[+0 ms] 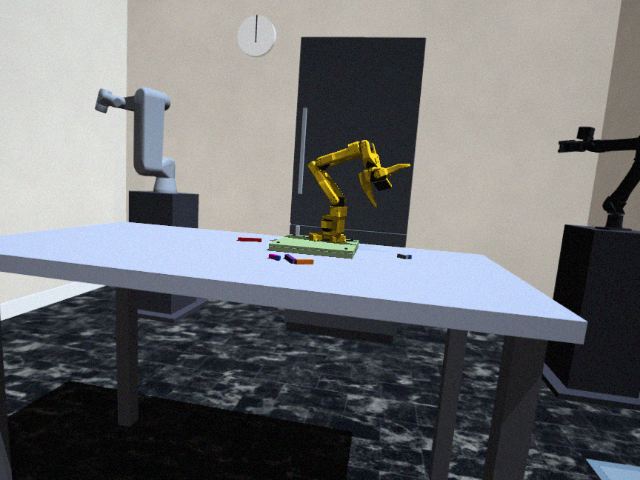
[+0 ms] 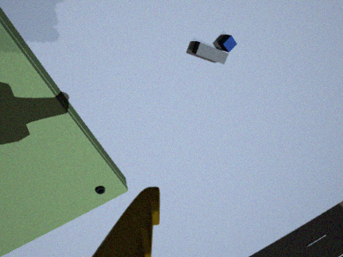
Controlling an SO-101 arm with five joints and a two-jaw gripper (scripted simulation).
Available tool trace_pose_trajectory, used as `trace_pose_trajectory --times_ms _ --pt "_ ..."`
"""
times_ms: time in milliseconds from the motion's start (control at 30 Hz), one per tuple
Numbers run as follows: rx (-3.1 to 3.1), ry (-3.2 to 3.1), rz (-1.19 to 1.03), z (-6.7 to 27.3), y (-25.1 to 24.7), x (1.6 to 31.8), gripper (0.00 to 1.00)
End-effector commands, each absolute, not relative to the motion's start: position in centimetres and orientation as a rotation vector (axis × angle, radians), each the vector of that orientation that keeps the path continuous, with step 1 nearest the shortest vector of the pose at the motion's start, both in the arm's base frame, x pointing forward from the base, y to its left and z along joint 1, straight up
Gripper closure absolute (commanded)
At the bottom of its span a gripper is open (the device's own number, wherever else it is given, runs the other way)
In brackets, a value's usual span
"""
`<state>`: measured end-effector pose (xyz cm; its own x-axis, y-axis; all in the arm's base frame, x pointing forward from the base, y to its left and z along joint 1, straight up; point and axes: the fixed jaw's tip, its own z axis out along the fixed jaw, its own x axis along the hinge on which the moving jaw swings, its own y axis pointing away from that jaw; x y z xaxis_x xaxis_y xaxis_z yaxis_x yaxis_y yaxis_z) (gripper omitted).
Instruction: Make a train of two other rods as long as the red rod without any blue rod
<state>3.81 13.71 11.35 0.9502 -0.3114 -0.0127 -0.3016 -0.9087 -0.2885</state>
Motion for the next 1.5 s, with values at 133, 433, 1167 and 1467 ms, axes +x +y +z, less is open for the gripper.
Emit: trace_pose_trajectory --times_ms 133,433,1167,1467 --pt "-2.815 0.414 -0.05 11.4 14.2 3.8 0.02" --pt "-2.864 0.256 -0.065 11.1 15.0 4.0 0.1" --pt "-2.959 -0.739 -0.069 7.3 19.5 4.8 0.56" --pt "-2.905 -1.097 -0.036 5.2 20.8 5.0 0.71"
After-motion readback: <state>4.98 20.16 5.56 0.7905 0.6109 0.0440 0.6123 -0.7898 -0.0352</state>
